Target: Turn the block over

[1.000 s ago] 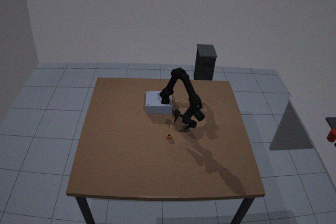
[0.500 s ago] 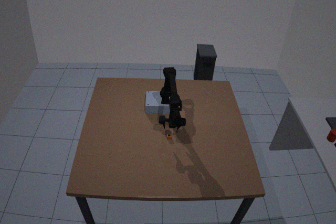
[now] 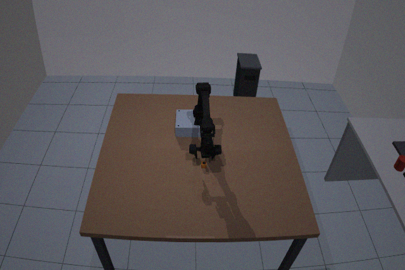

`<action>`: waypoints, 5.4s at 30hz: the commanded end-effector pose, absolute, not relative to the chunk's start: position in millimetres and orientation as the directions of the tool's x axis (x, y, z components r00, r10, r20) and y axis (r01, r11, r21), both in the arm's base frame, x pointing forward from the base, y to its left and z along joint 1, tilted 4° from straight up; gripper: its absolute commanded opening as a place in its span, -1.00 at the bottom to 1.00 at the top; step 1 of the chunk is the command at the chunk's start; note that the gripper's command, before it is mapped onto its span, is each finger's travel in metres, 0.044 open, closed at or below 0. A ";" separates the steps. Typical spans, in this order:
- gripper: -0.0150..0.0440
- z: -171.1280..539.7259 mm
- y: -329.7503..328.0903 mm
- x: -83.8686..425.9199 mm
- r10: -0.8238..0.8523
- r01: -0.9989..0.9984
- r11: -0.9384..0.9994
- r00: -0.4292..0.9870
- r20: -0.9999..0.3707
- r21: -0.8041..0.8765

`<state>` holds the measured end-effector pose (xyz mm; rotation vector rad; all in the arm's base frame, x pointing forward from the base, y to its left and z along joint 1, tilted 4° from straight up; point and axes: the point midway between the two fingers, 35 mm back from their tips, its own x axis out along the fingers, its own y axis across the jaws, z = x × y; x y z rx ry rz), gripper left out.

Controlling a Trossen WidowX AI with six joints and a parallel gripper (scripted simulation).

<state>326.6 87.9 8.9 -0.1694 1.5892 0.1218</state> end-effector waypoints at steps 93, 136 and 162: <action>-0.49 -28.0 87.2 322.2 0.046 -0.190 0.981 0.359 -0.932 -0.025; -0.49 -62.7 87.6 323.5 0.133 -0.191 0.981 0.763 -0.633 -0.025; -0.49 -52.1 84.3 313.3 0.150 -0.188 0.982 0.845 -0.513 -0.023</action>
